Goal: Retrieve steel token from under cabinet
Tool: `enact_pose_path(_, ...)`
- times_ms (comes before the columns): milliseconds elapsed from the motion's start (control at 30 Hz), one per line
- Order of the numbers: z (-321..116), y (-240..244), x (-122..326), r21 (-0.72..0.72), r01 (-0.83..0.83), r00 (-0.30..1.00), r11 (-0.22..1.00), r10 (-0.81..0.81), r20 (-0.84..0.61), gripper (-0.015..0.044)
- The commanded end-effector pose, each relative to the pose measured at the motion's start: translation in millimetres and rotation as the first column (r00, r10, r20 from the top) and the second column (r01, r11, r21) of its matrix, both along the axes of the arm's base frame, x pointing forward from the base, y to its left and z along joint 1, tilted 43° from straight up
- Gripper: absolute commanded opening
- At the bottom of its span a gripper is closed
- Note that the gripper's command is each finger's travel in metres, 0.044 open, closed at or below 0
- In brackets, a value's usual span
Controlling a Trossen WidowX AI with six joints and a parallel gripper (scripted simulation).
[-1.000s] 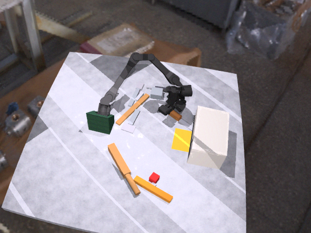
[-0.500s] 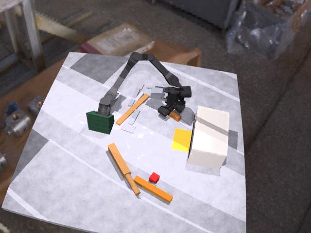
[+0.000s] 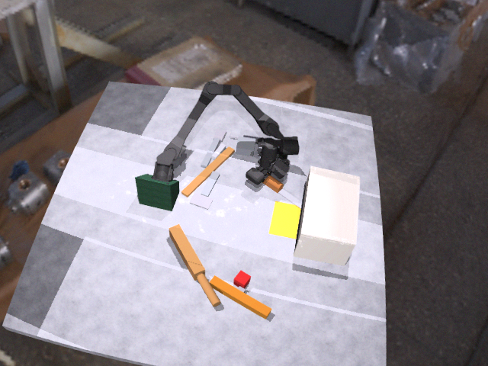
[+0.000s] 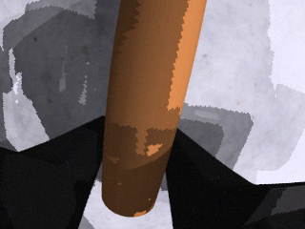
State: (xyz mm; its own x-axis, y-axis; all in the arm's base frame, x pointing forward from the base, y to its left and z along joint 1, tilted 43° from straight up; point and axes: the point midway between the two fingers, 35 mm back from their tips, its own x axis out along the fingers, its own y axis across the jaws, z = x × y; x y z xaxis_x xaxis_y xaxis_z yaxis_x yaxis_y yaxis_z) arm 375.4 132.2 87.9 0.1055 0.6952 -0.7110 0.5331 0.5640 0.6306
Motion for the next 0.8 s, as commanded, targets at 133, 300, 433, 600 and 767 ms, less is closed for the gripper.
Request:
enact_pose_path(133, -8.4, -6.4, -5.7, -0.015, 0.005, 1.0, 1.0, -0.005, -0.012, 0.0)
enact_pose_path(300, -10.3, -8.1, -7.3, -0.015, 0.005, 1.0, 1.0, -0.005, -0.012, 0.0)
enact_pose_path(433, -11.8, -9.4, -8.6, -0.015, 0.005, 1.0, 1.0, -0.005, -0.012, 0.0)
enact_pose_path(600, -13.7, -11.1, -10.3, -0.015, 0.005, 1.0, 1.0, -0.005, -0.012, 0.0)
enact_pose_path(767, -15.5, -12.8, -11.9, -0.015, 0.005, 1.0, 1.0, -0.005, -0.012, 0.0)
